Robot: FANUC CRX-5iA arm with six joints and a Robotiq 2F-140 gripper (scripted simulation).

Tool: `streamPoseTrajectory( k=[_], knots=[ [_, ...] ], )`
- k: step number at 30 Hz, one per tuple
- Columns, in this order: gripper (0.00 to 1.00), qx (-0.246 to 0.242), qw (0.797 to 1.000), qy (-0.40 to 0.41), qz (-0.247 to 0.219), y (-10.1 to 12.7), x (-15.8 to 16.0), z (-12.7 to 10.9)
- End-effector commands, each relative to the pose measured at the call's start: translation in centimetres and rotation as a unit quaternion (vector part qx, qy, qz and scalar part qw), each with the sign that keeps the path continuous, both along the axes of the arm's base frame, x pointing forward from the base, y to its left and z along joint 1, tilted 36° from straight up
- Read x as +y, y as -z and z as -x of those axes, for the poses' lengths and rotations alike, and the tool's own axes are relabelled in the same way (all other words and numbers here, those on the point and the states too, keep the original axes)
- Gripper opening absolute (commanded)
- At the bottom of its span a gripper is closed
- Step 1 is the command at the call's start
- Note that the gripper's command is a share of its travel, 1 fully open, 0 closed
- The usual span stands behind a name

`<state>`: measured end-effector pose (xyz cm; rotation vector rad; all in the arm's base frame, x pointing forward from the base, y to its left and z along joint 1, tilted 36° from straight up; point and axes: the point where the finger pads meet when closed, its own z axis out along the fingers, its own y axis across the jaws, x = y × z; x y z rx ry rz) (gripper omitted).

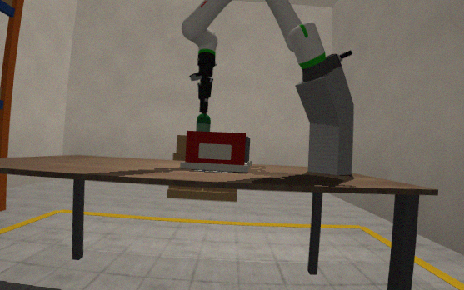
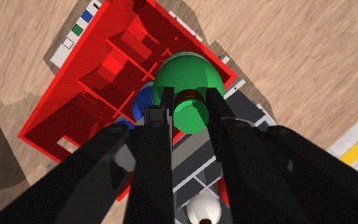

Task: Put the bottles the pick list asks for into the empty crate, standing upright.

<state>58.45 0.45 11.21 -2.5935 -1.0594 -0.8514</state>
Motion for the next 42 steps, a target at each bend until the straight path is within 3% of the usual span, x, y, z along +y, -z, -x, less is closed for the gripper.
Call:
streamPoseTrajectory(
  k=[1, 42],
  knots=[
    [0.10, -0.001, 1.000, 0.000, 0.000, 0.0, 0.0, -0.1],
    [0.10, -0.001, 1.000, 0.000, 0.000, 2.9, 1.4, -1.7]
  ],
)
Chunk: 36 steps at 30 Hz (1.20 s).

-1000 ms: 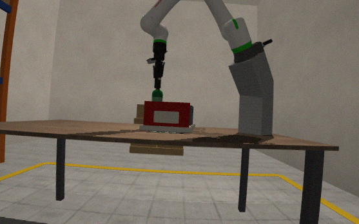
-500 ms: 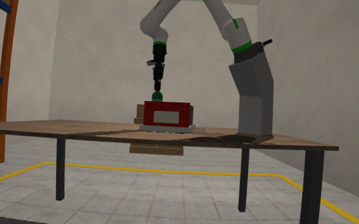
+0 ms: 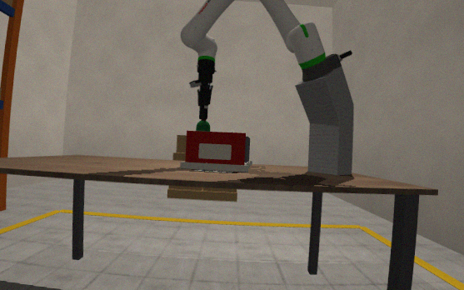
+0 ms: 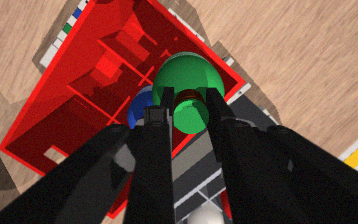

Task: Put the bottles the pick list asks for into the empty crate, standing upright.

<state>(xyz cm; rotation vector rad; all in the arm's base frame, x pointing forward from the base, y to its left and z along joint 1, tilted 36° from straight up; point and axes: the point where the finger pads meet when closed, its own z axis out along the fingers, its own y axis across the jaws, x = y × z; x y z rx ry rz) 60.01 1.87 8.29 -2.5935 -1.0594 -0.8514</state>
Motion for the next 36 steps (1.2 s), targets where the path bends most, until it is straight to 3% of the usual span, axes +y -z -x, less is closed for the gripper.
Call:
streamPoseTrajectory(
  k=[1, 36],
  knots=[
    [0.10, -0.001, 1.000, 0.000, 0.000, 0.1, 0.0, -0.2],
    [0.10, -0.001, 1.000, 0.000, 0.000, 2.6, 1.3, -1.5]
  ],
)
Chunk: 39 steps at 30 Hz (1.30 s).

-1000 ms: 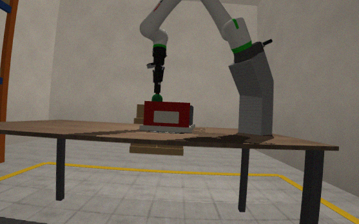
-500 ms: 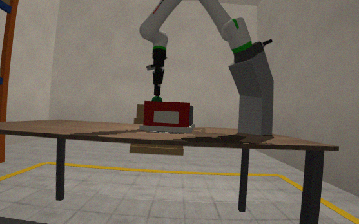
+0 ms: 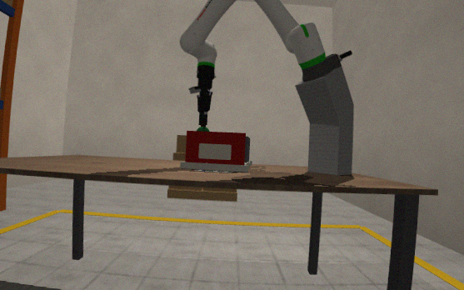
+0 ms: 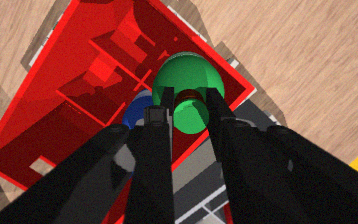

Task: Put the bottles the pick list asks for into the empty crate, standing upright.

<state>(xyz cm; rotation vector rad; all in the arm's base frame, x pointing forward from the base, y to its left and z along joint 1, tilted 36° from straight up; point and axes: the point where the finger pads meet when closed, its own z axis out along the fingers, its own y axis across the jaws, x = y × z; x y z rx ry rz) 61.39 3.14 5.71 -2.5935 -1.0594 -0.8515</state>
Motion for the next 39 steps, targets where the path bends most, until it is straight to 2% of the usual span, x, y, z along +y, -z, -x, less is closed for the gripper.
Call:
streamPoseTrajectory(
  k=[1, 39],
  knots=[
    [0.10, -0.001, 1.000, 0.000, 0.000, 0.1, 0.0, -0.2],
    [0.10, -0.001, 1.000, 0.000, 0.000, 2.9, 1.4, -1.6]
  ],
)
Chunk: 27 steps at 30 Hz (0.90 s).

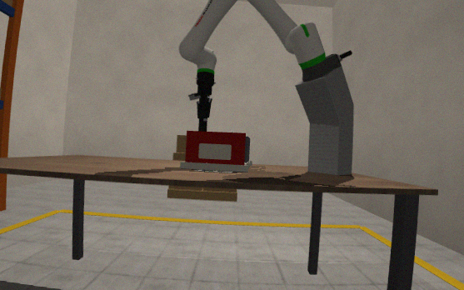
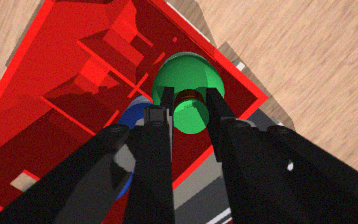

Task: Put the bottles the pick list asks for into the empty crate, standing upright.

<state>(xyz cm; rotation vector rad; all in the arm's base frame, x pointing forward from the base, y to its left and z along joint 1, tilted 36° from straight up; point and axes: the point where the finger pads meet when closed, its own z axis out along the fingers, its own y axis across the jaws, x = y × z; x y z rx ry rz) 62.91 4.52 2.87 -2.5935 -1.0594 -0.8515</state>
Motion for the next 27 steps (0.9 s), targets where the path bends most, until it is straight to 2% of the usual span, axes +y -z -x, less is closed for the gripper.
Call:
streamPoseTrajectory(
  k=[1, 27],
  knots=[
    [0.10, -0.001, 1.000, 0.000, 0.000, 0.1, 0.0, -0.2],
    [0.10, -0.001, 1.000, 0.000, 0.000, 1.5, 0.7, -0.9]
  ],
)
